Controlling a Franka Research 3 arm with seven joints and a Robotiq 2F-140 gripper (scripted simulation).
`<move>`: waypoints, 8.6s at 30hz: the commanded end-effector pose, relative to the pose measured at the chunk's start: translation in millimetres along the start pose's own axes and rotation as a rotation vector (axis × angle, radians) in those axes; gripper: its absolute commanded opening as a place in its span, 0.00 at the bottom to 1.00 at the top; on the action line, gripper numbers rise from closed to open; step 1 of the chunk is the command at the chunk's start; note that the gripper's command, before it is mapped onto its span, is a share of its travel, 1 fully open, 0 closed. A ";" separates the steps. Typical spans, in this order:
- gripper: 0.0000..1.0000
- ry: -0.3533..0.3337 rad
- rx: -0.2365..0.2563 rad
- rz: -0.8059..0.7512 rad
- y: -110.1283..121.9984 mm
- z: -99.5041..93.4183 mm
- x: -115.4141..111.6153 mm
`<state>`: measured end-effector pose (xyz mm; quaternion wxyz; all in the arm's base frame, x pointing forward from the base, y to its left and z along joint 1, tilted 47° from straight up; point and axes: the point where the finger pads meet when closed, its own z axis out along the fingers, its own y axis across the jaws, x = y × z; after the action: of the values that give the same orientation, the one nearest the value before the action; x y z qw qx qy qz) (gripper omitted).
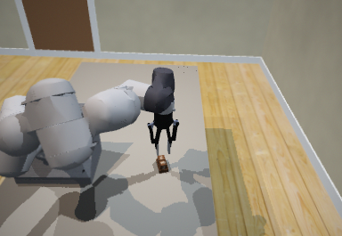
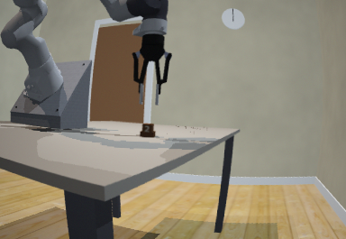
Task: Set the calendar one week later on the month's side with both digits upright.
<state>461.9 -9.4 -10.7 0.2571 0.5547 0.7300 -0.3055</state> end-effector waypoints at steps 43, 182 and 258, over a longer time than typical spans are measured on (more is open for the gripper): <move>0.29 0.000 0.003 -0.010 -0.2 42.1 -0.4; 0.29 0.000 0.003 -0.010 0.3 81.9 -0.4; 0.17 0.000 0.003 -0.010 0.3 79.4 -0.4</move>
<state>465.0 -68.9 -65.7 0.2541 0.5489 0.7339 -0.3089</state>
